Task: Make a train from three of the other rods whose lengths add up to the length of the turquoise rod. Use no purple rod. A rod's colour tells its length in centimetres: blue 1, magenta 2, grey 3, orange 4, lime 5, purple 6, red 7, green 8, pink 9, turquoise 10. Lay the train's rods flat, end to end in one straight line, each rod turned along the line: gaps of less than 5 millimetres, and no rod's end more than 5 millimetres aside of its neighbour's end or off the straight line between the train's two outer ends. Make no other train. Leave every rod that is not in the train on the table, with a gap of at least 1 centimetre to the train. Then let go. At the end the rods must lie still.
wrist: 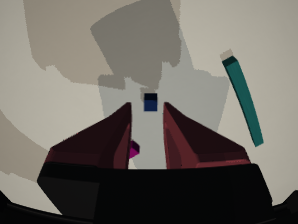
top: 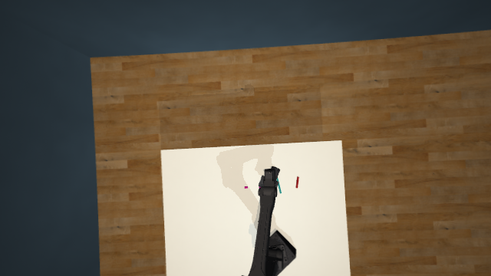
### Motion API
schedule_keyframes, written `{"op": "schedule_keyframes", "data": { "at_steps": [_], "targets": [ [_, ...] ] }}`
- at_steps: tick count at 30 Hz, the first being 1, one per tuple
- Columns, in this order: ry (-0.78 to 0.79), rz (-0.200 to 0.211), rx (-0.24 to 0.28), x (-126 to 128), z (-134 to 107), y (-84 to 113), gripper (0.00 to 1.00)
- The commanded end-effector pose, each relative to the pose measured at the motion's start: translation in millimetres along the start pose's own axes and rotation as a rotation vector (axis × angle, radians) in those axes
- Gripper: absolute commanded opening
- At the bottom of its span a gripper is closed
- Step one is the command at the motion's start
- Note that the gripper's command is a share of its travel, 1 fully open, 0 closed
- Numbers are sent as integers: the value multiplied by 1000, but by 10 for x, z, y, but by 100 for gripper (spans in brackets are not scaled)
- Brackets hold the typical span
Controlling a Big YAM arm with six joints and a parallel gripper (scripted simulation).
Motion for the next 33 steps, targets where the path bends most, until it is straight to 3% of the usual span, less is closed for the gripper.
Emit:
{"op": "schedule_keyframes", "data": {
  "at_steps": [1,5,6,33],
  "targets": [
    [8,16,-24,45,-46,54,23],
    [8,16,-24,34,-66,53,23],
    [0,-5,3,-28,-93,-62,23],
    [3,5,-9,-14,-99,-9,23]
  ]
}}
Point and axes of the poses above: the point where the finger pads meet when closed, its own y axis back along the fingers, its own x axis across the jaws, z = x × y, the point moved 4 cm from there along y, back along the fingers, and after that the axes turned 14 degrees about -y, right-handed, at the moved point
